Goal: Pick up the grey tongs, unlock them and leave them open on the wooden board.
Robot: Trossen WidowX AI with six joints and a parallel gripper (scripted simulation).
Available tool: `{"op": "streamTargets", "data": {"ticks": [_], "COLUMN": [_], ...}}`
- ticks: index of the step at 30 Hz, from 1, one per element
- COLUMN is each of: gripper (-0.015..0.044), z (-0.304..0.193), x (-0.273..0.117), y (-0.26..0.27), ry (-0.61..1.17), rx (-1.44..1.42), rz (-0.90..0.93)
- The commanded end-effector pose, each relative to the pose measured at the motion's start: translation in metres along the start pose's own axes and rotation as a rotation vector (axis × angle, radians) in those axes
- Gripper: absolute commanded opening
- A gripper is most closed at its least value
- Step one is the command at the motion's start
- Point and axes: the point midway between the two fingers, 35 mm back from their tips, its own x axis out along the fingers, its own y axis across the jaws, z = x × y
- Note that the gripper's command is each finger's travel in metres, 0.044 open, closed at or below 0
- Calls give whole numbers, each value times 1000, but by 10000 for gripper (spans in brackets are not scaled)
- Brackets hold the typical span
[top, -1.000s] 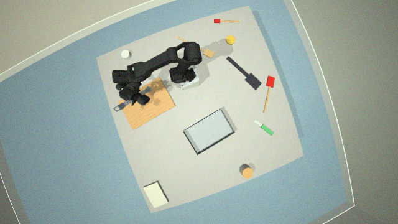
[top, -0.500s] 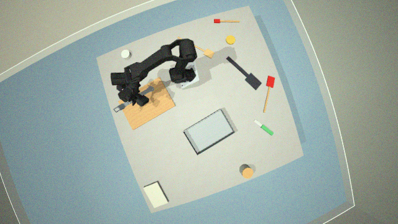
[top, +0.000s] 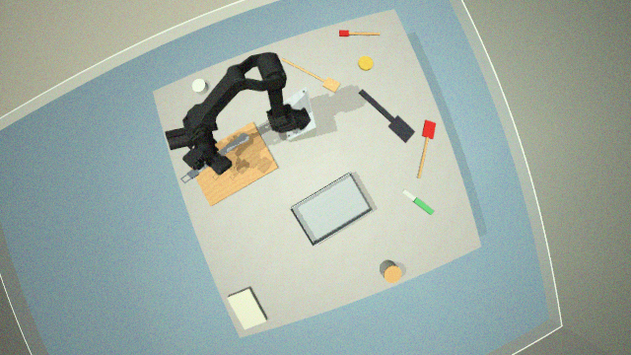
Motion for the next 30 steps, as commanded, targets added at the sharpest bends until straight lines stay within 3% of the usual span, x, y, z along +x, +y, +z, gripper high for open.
{"op": "streamTargets", "data": {"ticks": [1,30], "gripper": [-150,-150], "z": [3,-5], "x": [3,35], "y": [-2,6], "ry": [59,574], "rx": [10,-154], "rz": [-7,-106]}}
